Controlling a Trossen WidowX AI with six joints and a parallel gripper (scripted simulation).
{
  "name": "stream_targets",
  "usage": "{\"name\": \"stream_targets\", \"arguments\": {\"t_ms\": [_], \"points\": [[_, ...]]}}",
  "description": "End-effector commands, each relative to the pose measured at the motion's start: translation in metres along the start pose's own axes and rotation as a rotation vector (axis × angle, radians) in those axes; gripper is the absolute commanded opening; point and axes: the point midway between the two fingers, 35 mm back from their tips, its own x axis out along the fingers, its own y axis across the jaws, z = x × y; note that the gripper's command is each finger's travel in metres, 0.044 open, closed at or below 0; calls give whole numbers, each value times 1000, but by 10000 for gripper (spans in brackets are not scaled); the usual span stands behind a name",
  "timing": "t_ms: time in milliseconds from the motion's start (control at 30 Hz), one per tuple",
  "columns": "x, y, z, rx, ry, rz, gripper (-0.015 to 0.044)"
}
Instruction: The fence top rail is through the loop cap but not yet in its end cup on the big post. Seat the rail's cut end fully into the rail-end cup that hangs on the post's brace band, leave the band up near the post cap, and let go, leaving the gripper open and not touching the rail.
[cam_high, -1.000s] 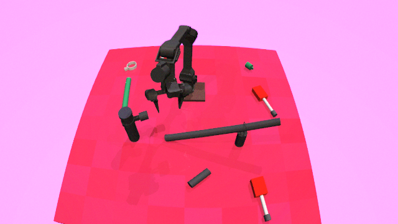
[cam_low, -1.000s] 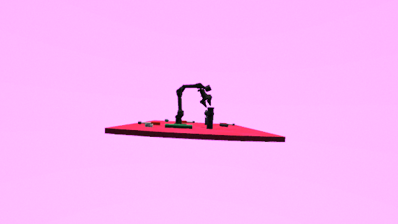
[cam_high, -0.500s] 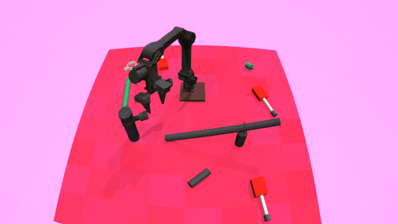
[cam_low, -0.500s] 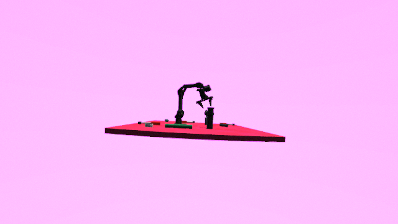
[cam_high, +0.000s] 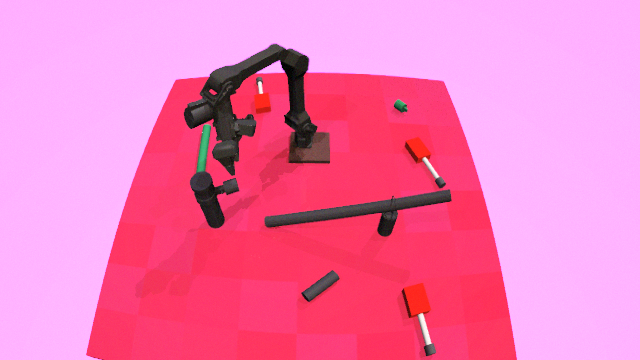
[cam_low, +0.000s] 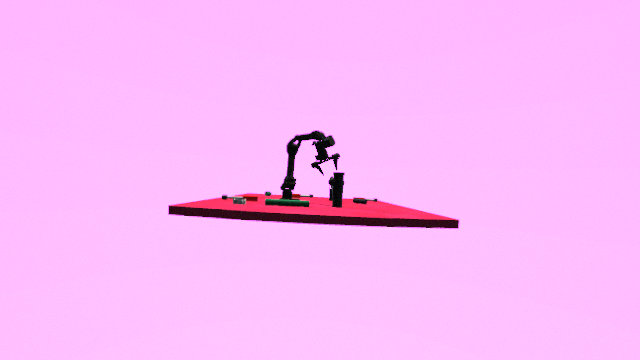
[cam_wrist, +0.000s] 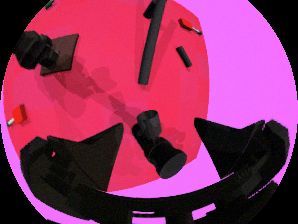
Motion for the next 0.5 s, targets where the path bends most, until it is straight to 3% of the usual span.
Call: {"name": "stream_targets", "arguments": {"t_ms": [0,300,467], "points": [[-13,5,-15,-236,-4,-54,440],[-12,5,-15,-236,-3,-54,440],[11,16,-18,-236,-3,-54,440]]}}
